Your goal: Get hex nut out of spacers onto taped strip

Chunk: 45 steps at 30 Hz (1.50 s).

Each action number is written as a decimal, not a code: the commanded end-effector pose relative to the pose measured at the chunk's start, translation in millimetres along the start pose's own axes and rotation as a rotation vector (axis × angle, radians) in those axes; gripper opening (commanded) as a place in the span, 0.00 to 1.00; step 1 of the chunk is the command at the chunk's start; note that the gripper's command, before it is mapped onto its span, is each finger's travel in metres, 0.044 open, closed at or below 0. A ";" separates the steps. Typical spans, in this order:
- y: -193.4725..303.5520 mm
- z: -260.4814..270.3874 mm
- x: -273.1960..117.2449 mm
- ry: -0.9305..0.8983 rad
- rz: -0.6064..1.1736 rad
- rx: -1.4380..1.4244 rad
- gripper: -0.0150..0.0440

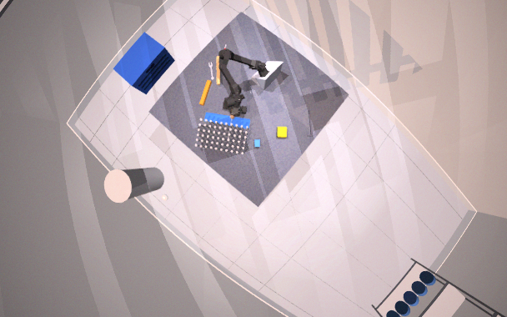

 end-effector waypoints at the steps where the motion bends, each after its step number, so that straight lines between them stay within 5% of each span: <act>1: 3.6 -1.2 -1.9 0.002 0.001 -0.004 0.25; 45: 27.6 -5.7 -10.8 0.002 0.003 -0.005 0.25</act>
Point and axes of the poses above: the point midway between the two fingers, 35 mm back from their tips, its own x axis out along the fingers, its own z axis across the jaws, y = z × x, the point moved 8 cm from there along -x, back along the fingers, and after that the axes turned 11 degrees about x, right-handed, at the moved point
